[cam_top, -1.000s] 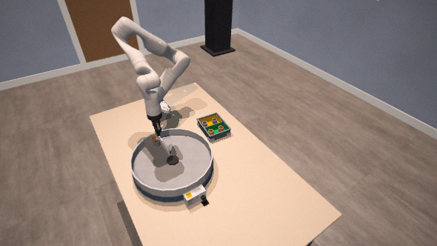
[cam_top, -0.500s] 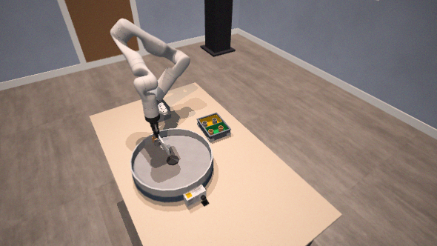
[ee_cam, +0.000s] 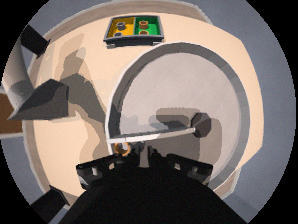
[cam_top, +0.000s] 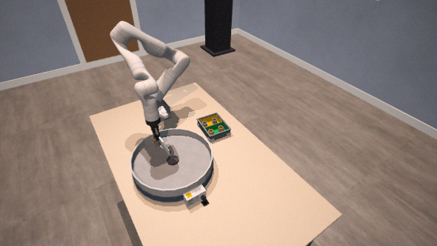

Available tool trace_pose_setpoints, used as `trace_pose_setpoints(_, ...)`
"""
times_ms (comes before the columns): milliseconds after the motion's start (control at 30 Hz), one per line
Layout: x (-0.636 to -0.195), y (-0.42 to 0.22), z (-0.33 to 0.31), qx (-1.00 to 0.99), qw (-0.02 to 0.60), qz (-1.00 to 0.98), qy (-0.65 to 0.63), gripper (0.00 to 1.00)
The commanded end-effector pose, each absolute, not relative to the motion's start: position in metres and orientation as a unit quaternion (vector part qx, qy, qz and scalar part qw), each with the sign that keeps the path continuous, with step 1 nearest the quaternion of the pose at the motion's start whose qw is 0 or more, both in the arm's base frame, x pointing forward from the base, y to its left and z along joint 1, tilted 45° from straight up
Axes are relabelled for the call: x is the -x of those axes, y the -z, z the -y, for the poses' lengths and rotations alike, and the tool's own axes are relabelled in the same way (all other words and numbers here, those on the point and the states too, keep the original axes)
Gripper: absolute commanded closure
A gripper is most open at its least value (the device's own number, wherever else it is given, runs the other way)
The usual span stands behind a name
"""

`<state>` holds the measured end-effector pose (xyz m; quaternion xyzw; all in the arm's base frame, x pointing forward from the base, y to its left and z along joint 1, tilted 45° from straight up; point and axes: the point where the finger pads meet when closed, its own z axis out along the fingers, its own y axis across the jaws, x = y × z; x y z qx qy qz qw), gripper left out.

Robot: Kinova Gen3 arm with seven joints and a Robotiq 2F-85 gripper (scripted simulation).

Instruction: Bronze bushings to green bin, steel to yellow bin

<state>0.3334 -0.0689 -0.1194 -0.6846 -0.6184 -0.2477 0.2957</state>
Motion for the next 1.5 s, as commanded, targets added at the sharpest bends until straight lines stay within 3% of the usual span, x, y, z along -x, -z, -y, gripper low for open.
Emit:
trace_pose_setpoints(0, -0.3331, 0.1263, 0.0619, 0.686, 0.296, 0.617, 0.247, 0.86)
trace_pose_setpoints(1467, -0.3324, 0.1333, 0.0554, 0.684, 0.296, 0.619, 0.247, 0.86)
